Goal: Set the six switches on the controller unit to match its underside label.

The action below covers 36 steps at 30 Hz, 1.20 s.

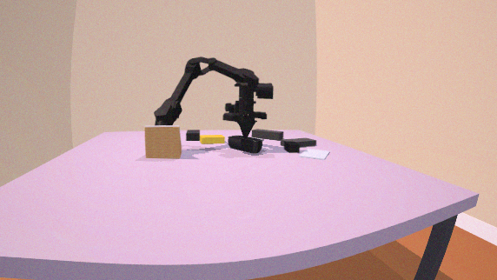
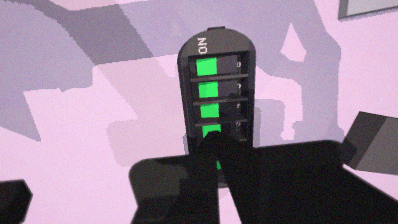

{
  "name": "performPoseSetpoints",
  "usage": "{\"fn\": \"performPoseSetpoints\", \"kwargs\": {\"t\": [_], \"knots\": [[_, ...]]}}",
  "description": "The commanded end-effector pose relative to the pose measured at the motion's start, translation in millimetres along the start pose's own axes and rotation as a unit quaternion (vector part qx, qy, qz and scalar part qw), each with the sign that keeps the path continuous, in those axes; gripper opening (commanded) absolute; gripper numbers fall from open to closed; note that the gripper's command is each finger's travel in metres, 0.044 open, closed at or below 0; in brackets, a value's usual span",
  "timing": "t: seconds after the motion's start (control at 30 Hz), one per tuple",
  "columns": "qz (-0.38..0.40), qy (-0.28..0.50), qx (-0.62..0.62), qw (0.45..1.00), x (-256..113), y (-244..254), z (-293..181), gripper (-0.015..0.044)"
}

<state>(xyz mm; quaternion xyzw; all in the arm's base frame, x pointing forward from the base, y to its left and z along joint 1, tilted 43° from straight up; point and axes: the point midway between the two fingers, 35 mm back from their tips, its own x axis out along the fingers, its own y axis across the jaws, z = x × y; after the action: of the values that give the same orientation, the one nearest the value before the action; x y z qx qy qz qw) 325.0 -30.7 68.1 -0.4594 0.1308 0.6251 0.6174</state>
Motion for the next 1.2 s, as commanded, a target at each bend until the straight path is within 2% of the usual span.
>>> {"fn": "performPoseSetpoints", "kwargs": {"t": [0.0, 1.17], "knots": [[0.001, -0.003, 0.004, 1.0, 6.4, 1.8, 1.1, 0.0], [0.001, -0.003, 0.004, 1.0, 11.8, 1.8, 1.2, 0.0]]}}
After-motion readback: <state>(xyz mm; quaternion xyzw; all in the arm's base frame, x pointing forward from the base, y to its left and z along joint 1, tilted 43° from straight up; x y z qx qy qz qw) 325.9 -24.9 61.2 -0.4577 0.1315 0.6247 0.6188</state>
